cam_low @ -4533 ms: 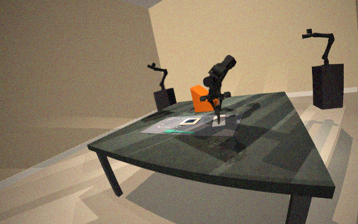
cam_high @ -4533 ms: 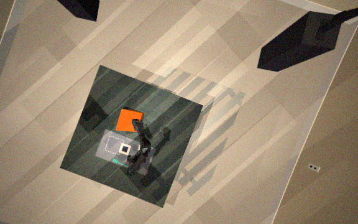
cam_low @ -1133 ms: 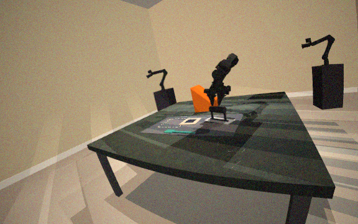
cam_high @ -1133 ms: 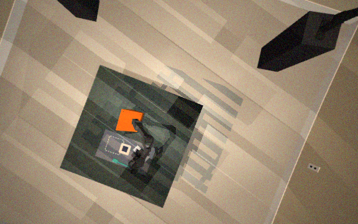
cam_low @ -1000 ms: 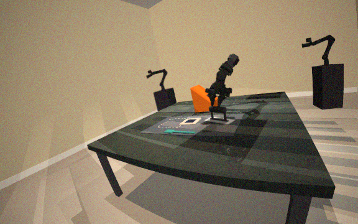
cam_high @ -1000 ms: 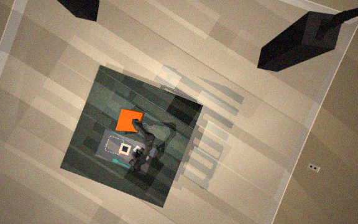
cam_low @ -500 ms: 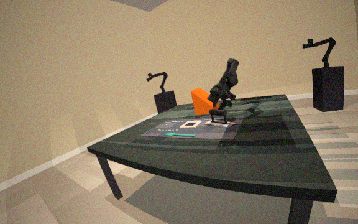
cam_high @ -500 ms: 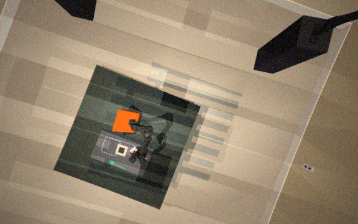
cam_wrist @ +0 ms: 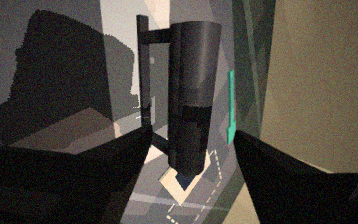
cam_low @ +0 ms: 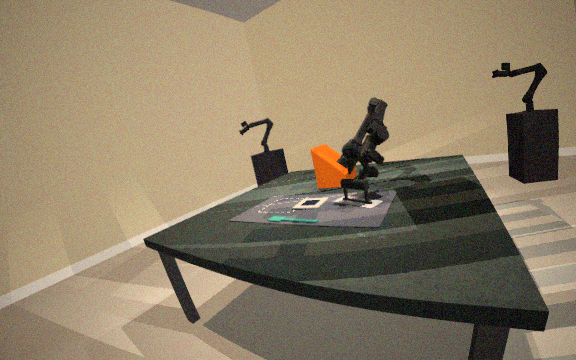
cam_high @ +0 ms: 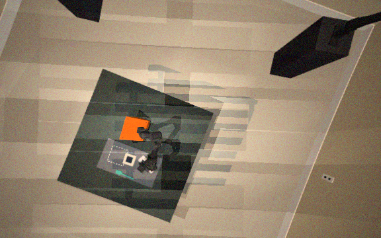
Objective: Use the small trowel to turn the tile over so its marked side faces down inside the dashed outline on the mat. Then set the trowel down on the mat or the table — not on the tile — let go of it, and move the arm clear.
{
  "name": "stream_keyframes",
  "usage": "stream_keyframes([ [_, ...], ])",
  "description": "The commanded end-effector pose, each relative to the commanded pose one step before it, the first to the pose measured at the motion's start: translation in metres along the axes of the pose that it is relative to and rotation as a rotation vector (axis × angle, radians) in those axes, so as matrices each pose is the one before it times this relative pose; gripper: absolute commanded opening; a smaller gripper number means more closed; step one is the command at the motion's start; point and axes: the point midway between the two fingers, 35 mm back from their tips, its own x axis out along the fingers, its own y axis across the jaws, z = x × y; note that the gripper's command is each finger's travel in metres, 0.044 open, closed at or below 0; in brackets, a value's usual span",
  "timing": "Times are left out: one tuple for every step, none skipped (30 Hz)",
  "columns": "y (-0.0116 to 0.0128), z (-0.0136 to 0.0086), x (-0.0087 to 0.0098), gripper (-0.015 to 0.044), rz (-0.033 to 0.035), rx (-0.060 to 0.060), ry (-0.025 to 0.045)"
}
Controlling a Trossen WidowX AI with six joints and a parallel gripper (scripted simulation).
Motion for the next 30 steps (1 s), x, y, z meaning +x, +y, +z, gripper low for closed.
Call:
stream_keyframes([
  [0.00234, -0.00424, 0.00935, 0.03, 0.00405, 0.0038, 0.01548],
  [-0.00004, 0.00009, 0.00162, 0.03, 0.0, 0.0, 0.00001],
  [-0.00003, 0.00008, 0.00163, 0.03, 0.0, 0.0, 0.00001],
  [-0.00003, 0.00007, 0.00163, 0.03, 0.0, 0.0, 0.00001],
  [-0.00002, 0.00006, 0.00163, 0.03, 0.0, 0.0, 0.00001],
  [-0.00002, 0.00005, 0.00163, 0.03, 0.0, 0.0, 0.00001],
  [-0.00001, 0.00004, 0.00163, 0.03, 0.0, 0.0, 0.00001],
  [-0.00001, 0.00003, 0.00163, 0.03, 0.0, 0.0, 0.00001],
  [-0.00001, 0.00002, 0.00163, 0.03, 0.0, 0.0, 0.00001],
  [0.0, 0.00001, 0.00164, 0.03, 0.0, 0.0, 0.00001],
  [0.0, 0.0, 0.00164, 0.03, 0.0, 0.0, 0.00001],
  [0.00001, -0.00001, 0.00164, 0.03, 0.0, 0.0, 0.00001],
  [0.00001, -0.00002, 0.00164, 0.03, 0.0, 0.0, 0.00001],
  [0.00002, -0.00004, 0.00164, 0.03, 0.0, 0.0, 0.00001],
  [0.00002, -0.00005, 0.00164, 0.03, 0.0, 0.0, 0.00001],
  [0.00002, -0.00006, 0.00164, 0.03, 0.00001, 0.0, 0.00002],
  [0.00003, -0.00007, 0.00164, 0.03, 0.00001, 0.0, 0.00002],
  [0.00003, -0.00008, 0.00164, 0.03, 0.00001, 0.0, 0.00002],
  [0.00004, -0.00009, 0.00164, 0.03, 0.00001, 0.0, 0.00002],
  [0.00004, -0.0001, 0.00164, 0.03, 0.00001, 0.0, 0.00002],
  [0.00005, -0.00011, 0.00164, 0.03, 0.00001, 0.0, 0.00002],
  [0.00005, -0.00012, 0.00164, 0.03, 0.00001, 0.0, 0.00002],
  [0.00005, -0.00013, 0.00164, 0.03, 0.00001, 0.0, 0.00002],
  [0.00006, -0.00014, 0.00164, 0.03, 0.00001, 0.0, 0.00002],
  [0.00006, -0.00016, 0.00164, 0.03, 0.00001, 0.0, 0.00002],
  [0.00007, -0.00017, 0.00164, 0.03, 0.00001, 0.0, 0.00002],
  [0.00007, -0.00018, 0.00164, 0.03, 0.00001, 0.0, 0.00002],
  [0.00008, -0.00019, 0.00164, 0.03, 0.00001, 0.0, 0.00002],
  [0.00007, -0.00016, 0.00136, 0.03, 0.00001, 0.0, 0.00002],
  [0.00004, -0.0001, 0.00081, 0.03, 0.0, 0.0, 0.00001],
])
